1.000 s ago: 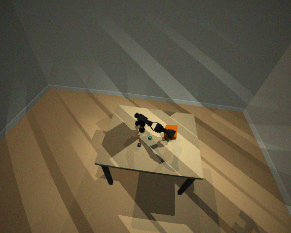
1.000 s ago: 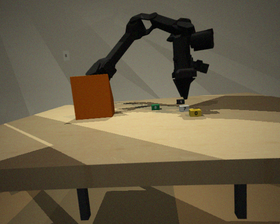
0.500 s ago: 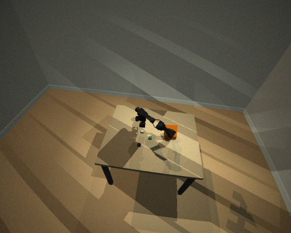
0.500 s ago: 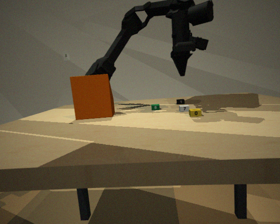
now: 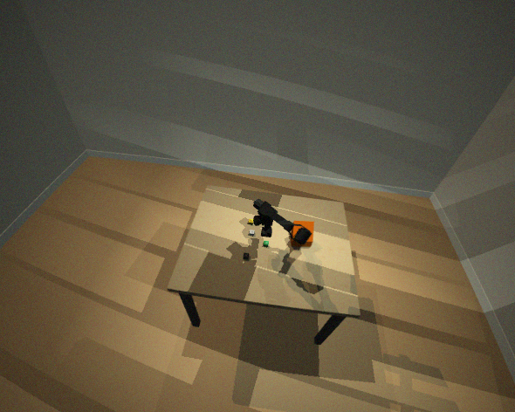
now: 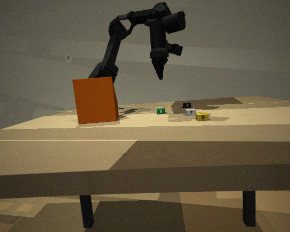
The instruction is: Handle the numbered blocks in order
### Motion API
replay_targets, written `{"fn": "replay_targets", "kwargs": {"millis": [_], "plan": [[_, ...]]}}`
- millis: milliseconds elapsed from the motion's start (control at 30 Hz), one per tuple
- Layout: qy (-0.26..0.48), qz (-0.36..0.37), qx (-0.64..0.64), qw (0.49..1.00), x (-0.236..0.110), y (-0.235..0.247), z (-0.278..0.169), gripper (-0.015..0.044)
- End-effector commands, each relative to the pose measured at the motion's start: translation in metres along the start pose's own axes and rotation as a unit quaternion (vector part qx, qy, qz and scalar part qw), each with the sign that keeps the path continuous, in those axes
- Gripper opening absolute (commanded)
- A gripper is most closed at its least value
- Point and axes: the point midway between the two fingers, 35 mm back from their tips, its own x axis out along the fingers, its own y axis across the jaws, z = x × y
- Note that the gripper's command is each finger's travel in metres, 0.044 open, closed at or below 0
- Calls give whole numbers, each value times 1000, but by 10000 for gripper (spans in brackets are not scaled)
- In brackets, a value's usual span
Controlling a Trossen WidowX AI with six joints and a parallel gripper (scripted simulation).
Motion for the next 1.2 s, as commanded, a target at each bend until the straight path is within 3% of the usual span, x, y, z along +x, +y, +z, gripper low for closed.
{"fn": "replay_targets", "kwargs": {"millis": [0,100,267,400,1167], "plan": [[3,1,1,1000,5,6,-16,120],[3,0,1,1000,16,6,-14,173],[3,2,0,1000,84,7,-16,304],[3,3,0,1000,86,7,-16,400],[3,4,0,1000,121,8,-17,400]]}}
